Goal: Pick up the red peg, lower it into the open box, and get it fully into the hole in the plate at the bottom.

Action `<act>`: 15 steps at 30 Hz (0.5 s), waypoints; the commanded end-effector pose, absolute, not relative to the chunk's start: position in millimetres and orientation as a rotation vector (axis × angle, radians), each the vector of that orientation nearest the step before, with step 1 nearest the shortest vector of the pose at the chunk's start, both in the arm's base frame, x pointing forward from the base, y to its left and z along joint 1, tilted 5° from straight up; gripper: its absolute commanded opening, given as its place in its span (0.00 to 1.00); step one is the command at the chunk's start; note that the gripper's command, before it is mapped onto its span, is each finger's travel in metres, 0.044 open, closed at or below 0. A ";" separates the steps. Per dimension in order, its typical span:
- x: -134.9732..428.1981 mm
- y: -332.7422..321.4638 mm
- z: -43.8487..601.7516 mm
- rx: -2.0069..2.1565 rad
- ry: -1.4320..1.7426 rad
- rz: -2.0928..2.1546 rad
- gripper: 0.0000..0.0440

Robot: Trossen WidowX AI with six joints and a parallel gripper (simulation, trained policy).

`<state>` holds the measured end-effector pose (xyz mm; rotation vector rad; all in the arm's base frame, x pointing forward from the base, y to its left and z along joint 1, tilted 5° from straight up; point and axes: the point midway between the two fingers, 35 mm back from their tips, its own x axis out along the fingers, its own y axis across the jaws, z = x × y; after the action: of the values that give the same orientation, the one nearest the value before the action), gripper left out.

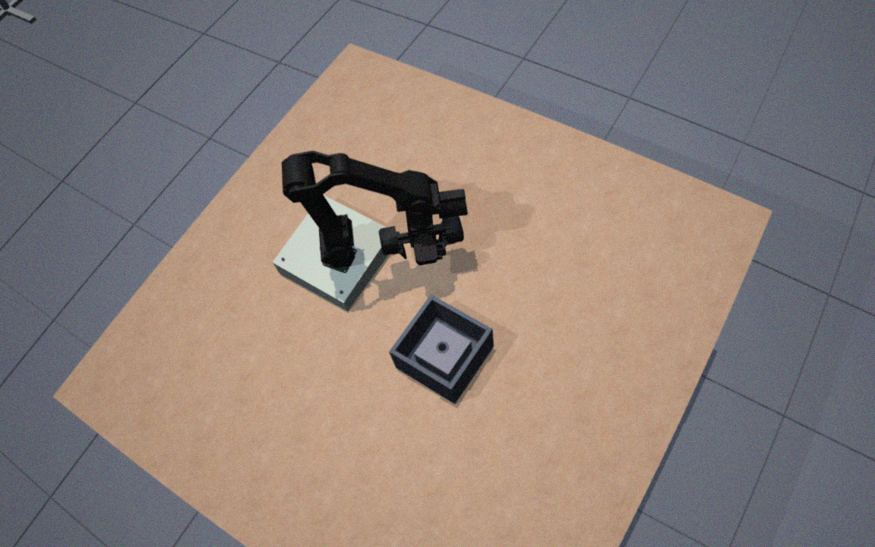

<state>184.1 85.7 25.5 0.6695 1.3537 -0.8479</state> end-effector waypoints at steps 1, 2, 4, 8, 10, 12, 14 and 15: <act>180.8 83.1 13.0 0.681 1.347 -0.877 0.81; 179.5 82.7 10.7 0.686 1.349 -0.884 0.76; 176.7 81.8 7.0 0.694 1.357 -0.897 0.66; 174.6 81.9 4.5 0.708 1.380 -0.906 0.42; 174.7 82.5 4.7 0.714 1.394 -0.903 0.30; 174.9 82.8 5.0 0.719 1.409 -0.899 0.18; 175.1 82.8 5.6 0.725 1.424 -0.896 0.06; 175.0 82.5 6.0 0.727 1.432 -0.895 0.00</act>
<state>176.0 83.0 6.5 0.7307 1.4063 -0.8946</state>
